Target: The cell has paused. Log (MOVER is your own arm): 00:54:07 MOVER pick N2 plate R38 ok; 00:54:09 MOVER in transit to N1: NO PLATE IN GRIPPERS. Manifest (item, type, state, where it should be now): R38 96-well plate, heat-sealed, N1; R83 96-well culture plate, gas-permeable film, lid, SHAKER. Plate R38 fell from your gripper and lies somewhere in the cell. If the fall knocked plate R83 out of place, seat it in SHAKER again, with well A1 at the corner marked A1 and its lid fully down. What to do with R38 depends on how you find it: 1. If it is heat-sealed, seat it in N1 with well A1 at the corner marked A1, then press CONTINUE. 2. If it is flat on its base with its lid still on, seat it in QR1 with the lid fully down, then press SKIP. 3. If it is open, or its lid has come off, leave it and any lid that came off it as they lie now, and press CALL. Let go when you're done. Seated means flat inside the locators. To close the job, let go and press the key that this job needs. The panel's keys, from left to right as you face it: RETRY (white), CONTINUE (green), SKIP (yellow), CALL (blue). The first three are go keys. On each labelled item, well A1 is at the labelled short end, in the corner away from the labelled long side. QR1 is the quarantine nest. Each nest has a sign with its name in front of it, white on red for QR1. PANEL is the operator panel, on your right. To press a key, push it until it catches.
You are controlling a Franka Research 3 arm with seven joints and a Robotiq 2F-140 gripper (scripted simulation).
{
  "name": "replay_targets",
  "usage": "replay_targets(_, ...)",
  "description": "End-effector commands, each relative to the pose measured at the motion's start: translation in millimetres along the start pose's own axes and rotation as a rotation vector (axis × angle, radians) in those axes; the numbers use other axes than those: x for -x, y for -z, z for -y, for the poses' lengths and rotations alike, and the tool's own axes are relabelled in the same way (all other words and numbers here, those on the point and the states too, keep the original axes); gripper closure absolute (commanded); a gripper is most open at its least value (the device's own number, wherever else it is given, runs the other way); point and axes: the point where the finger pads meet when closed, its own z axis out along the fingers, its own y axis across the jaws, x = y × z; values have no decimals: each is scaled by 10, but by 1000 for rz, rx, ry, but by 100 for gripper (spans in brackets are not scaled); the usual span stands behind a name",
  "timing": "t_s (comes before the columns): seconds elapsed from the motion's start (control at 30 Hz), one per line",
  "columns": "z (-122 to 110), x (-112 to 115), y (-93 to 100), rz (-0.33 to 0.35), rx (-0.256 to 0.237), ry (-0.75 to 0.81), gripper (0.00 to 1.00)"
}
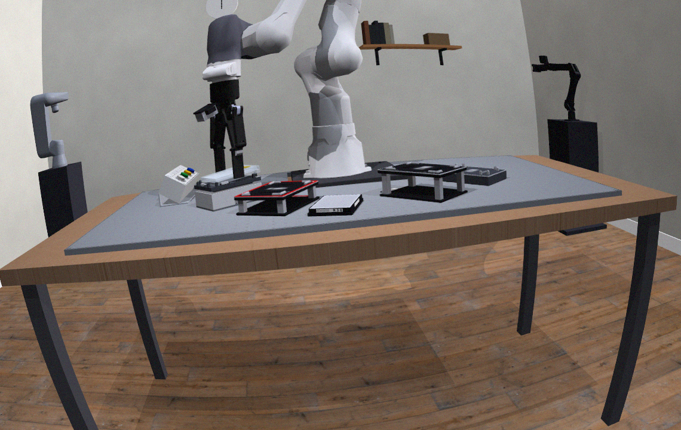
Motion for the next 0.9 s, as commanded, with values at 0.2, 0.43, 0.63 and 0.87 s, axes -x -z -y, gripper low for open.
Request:
replay_targets(0.2, -5, 11, -16, 3, 2, -1, 90)
replay_targets(0.43, -5, 11, -14, 3, 2, -1, 90)
replay_targets(0.63, -5, 11, -3, 3, 1, -1, 90)
replay_targets(0.87, -5, 11, 19, 3, 2, -1, 90)
